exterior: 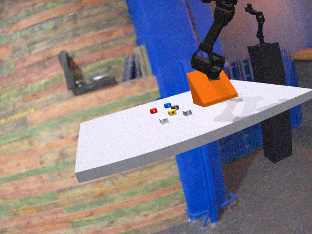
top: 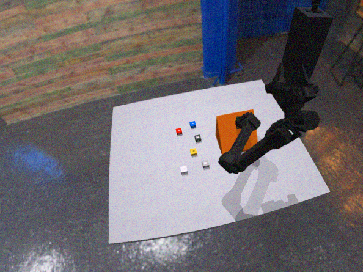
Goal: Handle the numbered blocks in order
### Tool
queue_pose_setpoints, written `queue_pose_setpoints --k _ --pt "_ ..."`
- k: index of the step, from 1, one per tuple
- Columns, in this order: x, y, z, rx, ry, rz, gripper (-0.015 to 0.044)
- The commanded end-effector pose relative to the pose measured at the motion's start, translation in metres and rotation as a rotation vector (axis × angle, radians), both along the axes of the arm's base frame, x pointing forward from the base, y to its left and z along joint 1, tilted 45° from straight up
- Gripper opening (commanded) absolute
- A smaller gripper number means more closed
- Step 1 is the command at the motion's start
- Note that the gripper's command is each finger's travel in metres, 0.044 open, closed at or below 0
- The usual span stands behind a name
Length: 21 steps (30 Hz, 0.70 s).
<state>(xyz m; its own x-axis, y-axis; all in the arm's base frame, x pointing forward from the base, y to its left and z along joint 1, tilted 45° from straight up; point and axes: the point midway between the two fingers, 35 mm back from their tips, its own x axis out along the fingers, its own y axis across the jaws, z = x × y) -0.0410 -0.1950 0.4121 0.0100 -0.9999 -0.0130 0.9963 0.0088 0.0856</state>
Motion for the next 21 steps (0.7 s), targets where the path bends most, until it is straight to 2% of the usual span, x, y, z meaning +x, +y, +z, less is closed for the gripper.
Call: queue_pose_setpoints --k 1,5,10,16,21 --pt "0.0 -0.002 -0.001 0.005 -0.004 0.004 0.04" --pt "0.0 -0.04 -0.027 0.125 -0.059 0.105 0.04" --pt "0.027 -0.09 -0.08 0.34 -0.049 0.315 0.04" --pt "0.089 -0.128 -0.153 0.598 0.021 0.595 0.04" --pt "0.154 -0.131 -0.22 0.807 0.125 0.847 0.04"
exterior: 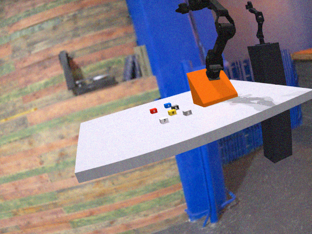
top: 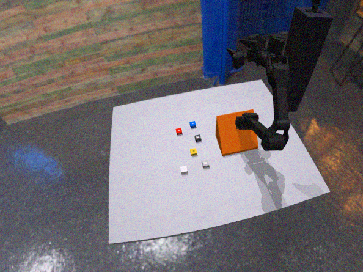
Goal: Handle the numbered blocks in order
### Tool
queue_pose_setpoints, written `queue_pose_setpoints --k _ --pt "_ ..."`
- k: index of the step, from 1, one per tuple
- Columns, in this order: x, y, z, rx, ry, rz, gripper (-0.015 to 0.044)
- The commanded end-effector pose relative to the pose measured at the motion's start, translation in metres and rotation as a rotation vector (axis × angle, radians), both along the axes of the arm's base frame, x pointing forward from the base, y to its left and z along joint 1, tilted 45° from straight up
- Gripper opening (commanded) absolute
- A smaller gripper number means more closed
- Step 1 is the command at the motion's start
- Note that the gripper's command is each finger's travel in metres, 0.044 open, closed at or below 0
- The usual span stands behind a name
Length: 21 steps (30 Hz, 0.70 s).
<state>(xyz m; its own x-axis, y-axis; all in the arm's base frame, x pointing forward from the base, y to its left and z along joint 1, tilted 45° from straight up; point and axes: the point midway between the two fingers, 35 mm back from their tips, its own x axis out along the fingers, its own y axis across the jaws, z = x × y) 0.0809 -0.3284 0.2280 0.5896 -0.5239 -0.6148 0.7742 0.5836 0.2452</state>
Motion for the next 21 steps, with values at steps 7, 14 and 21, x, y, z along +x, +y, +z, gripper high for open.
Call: queue_pose_setpoints --k 7,14,21 --pt "0.119 0.044 -0.129 0.334 0.19 0.557 0.04" --pt "0.174 0.131 -0.216 0.555 0.362 0.996 0.04" --pt "0.179 0.234 -0.287 0.773 0.554 1.421 0.04"
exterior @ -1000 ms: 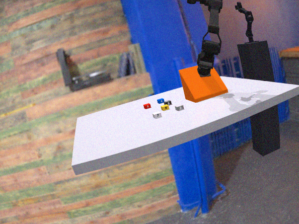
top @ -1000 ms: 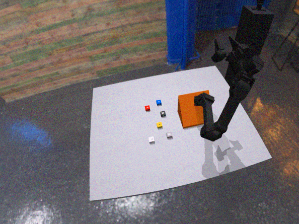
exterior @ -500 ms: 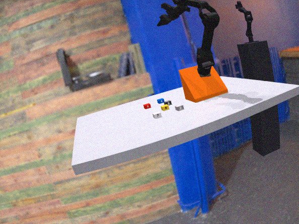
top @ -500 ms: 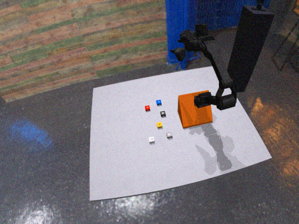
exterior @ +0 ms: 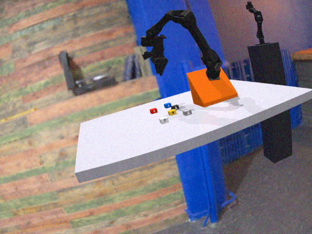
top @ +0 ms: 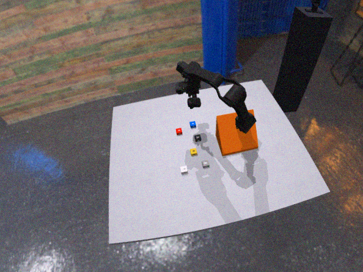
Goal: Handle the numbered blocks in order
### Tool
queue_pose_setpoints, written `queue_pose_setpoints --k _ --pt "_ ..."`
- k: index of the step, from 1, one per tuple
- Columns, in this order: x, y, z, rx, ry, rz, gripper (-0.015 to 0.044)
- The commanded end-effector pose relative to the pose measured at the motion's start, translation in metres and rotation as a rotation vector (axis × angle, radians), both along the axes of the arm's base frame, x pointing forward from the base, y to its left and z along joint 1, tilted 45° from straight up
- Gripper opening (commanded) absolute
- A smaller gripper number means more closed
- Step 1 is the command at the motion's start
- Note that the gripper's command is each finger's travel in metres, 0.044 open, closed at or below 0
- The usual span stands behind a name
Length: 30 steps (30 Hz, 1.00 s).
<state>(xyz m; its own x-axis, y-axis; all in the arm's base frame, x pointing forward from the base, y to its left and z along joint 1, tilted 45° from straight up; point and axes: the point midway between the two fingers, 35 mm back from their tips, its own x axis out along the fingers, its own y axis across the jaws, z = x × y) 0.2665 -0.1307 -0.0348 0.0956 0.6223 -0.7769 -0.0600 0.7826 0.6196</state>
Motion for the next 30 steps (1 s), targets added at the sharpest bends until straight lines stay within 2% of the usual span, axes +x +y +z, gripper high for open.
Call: queue_pose_setpoints --k 1,23,30 --pt "-0.008 0.044 -0.029 0.088 0.088 0.185 0.04" --pt "-0.009 0.048 -0.029 0.093 0.093 0.195 0.04" --pt "-0.02 0.107 0.03 0.098 0.095 0.195 0.04"
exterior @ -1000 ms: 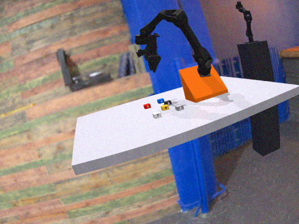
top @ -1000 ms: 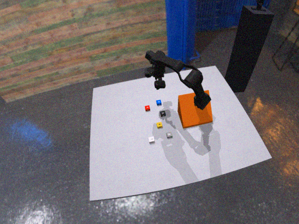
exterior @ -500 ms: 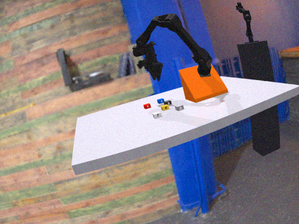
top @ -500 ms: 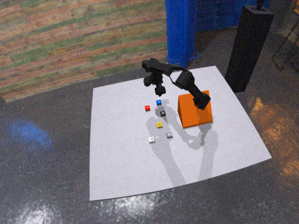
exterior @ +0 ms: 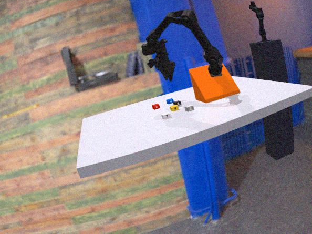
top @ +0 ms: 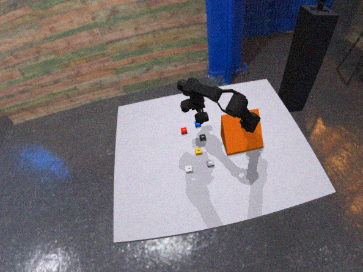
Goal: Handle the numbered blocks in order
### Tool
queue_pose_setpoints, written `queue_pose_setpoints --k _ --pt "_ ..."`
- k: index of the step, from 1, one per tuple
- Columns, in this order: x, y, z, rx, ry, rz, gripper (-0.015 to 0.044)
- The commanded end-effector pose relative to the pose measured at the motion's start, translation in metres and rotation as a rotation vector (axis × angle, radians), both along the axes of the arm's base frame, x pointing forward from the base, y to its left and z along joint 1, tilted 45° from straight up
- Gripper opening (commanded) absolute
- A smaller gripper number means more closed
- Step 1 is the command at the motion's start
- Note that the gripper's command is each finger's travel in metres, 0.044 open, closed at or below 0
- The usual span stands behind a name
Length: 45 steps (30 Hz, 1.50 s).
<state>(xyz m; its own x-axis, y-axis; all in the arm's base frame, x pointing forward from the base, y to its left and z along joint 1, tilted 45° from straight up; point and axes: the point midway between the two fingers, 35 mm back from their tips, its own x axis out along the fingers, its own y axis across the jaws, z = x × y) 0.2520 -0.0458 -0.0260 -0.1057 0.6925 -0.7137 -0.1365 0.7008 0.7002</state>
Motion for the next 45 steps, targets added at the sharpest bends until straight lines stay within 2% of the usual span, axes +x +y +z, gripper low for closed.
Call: queue_pose_setpoints --k 1,22,24,30,45 --pt "-0.007 0.027 0.025 0.005 -0.004 0.003 0.04" --pt "-0.008 0.028 0.026 0.005 -0.004 0.003 0.04" --pt "-0.003 0.035 0.033 0.002 -0.004 0.002 0.04" --pt "0.024 0.102 0.094 0.01 -0.005 0.003 0.04" --pt "0.024 0.104 0.096 0.011 -0.005 0.003 0.04"
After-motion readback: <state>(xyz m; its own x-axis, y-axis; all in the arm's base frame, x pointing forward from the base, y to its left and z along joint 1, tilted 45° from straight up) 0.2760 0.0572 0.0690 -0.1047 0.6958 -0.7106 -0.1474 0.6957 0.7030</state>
